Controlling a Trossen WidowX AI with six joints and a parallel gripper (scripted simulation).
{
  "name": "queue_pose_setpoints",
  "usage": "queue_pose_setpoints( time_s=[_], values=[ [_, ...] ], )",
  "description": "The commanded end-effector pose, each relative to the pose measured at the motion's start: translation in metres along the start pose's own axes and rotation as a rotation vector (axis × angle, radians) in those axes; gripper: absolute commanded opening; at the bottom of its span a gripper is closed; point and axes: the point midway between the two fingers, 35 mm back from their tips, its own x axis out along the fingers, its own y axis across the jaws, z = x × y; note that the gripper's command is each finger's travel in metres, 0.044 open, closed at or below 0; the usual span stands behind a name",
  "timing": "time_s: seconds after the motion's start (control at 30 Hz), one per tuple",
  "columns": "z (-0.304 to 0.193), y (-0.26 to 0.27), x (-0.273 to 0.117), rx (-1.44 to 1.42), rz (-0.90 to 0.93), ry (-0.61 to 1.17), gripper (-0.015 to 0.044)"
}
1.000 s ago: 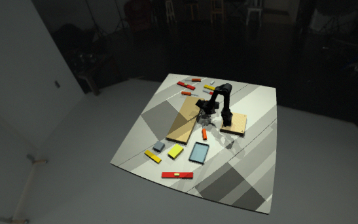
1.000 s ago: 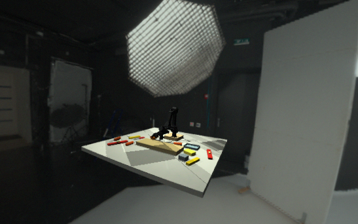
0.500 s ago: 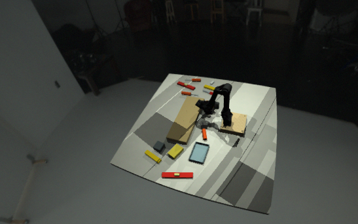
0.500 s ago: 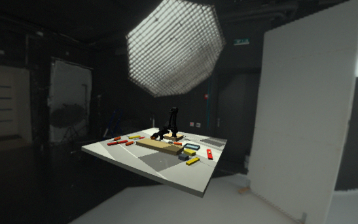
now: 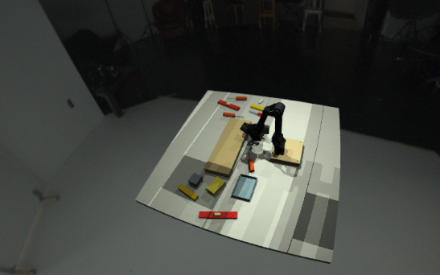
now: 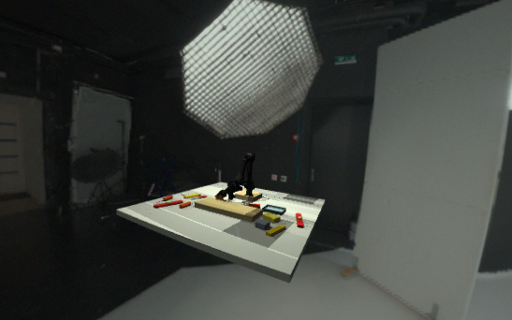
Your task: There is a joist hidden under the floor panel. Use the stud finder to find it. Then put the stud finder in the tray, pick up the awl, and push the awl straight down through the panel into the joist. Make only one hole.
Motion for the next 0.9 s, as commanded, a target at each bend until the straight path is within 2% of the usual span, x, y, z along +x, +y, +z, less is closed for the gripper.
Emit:
queue_pose_setpoints(
  time_s=[0.0, 0.87],
  values=[
    [0.0035, -0.0007, 0.0, -0.009, -0.005, -0.015, 0.0379],
    [0.0051, -0.0008, -0.0026, -0.009, -0.005, -0.015, 0.0379]
  ],
)
